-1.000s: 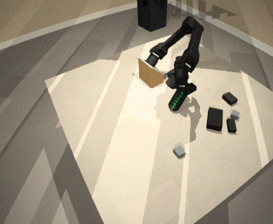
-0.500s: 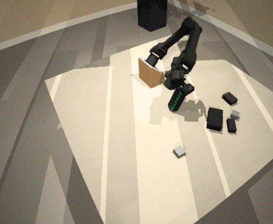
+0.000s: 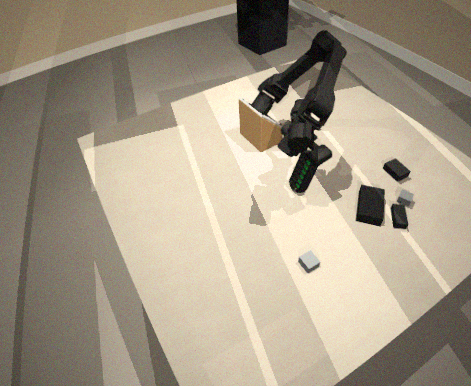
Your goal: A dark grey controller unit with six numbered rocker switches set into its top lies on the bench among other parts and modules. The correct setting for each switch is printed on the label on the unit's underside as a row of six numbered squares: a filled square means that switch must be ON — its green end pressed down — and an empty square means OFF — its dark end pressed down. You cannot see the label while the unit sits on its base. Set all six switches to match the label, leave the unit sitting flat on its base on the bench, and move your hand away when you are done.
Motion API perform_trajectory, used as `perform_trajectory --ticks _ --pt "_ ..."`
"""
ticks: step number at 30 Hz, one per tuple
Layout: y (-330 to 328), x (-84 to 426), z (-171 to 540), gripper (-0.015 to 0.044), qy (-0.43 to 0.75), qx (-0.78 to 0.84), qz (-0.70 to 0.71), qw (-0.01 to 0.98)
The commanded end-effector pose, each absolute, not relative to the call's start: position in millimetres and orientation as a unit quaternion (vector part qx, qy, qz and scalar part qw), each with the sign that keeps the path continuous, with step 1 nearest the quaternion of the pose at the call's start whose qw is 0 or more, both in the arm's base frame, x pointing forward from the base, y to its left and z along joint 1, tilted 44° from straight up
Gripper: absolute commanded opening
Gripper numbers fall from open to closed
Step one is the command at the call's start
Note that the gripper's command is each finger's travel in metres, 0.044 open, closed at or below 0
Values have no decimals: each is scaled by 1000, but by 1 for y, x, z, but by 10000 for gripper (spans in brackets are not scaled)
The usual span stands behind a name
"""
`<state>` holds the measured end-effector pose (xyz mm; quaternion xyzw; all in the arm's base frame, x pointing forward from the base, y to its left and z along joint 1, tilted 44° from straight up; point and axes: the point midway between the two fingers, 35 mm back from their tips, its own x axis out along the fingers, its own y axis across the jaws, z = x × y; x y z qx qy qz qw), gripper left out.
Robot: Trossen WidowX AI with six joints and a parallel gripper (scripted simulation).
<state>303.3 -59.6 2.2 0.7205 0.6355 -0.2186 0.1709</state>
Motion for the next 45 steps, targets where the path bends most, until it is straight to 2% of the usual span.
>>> perform_trajectory --ticks 1,45 --pt "-60 302 -4 336 641 714 -223 173" --pt "-84 298 -27 337 631 702 -259 206"
